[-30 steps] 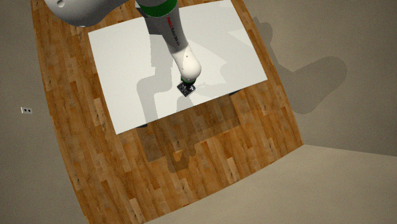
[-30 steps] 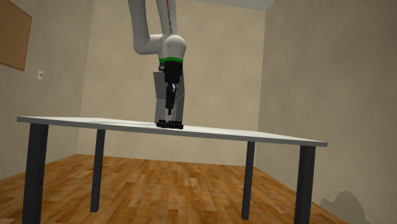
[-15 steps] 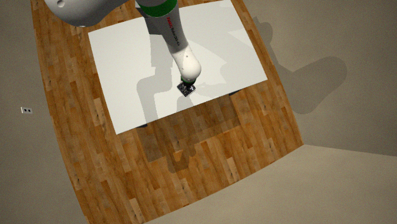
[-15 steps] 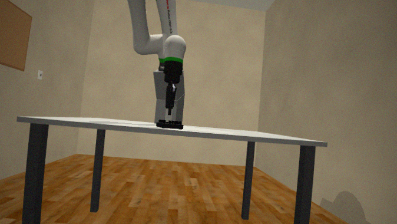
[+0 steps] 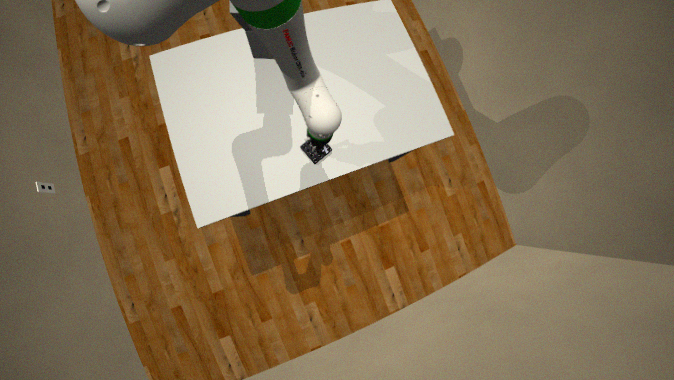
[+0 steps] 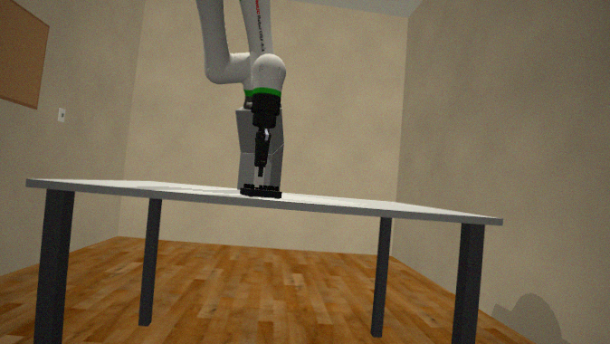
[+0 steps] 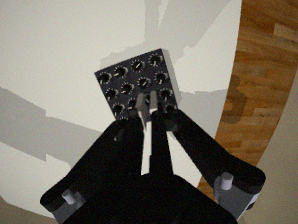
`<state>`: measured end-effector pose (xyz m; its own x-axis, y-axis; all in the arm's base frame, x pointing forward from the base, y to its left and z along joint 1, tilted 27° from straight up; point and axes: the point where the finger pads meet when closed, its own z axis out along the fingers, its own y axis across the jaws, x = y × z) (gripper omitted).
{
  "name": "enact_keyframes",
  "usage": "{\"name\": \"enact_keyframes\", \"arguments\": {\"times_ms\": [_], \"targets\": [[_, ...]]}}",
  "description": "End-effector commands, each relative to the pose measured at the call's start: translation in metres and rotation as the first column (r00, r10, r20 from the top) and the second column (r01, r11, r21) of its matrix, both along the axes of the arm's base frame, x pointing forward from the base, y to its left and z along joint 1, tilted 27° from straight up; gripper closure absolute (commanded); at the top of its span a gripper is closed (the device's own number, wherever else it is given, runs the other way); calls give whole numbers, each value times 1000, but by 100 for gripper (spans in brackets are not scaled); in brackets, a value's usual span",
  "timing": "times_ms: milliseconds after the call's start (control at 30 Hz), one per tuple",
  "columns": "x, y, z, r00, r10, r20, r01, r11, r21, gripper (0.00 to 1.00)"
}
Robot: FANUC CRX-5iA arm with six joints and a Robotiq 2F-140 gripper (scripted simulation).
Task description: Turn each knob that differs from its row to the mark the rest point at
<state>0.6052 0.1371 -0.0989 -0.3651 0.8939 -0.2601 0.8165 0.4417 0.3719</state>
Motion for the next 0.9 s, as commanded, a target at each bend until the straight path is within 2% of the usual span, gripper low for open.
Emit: {"name": "enact_keyframes", "arguments": {"times_ms": [0, 500, 867], "targets": [[0, 0, 0, 1000, -13, 1, 13, 1000, 7, 95], [0, 0, 0, 989, -150, 8, 149, 986, 76, 95], [0, 0, 0, 937, -350, -1, 345, 921, 180, 95]]}}
